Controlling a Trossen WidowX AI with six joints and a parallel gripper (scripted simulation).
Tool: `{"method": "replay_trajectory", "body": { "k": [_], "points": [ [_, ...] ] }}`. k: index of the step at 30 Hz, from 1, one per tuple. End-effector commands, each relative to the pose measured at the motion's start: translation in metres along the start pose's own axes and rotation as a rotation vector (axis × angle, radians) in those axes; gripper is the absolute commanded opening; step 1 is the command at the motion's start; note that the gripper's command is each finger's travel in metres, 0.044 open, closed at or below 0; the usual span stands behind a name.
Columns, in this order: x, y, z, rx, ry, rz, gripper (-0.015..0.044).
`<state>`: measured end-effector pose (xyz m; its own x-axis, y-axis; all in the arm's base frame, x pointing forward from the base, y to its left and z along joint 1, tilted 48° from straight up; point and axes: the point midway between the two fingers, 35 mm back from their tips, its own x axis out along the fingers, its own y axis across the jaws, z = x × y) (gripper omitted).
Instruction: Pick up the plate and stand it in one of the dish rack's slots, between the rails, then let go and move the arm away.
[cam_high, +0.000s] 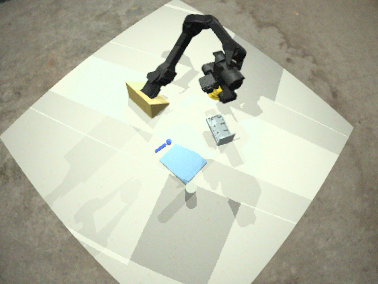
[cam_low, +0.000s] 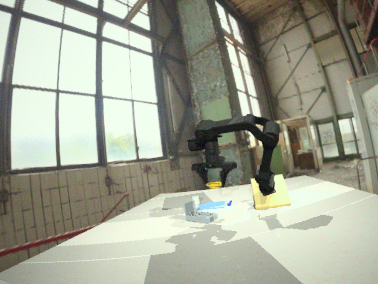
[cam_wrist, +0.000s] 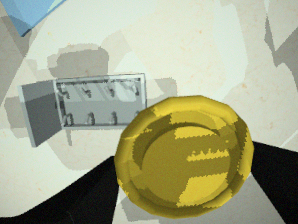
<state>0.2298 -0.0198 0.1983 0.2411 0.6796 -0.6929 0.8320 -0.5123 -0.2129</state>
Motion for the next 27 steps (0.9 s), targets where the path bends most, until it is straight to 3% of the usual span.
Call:
{"method": "replay_trajectory", "body": {
  "k": [1,5,27],
  "points": [
    [0.001,-0.007,-0.003,0.052,0.007,-0.002,0.0000],
    [0.003,-0.007,-0.001,0.041,-0.010,-0.004,0.0000],
    [0.056,-0.007,0.046,-0.342,-0.516,0.031,0.0000]
  ]
}}
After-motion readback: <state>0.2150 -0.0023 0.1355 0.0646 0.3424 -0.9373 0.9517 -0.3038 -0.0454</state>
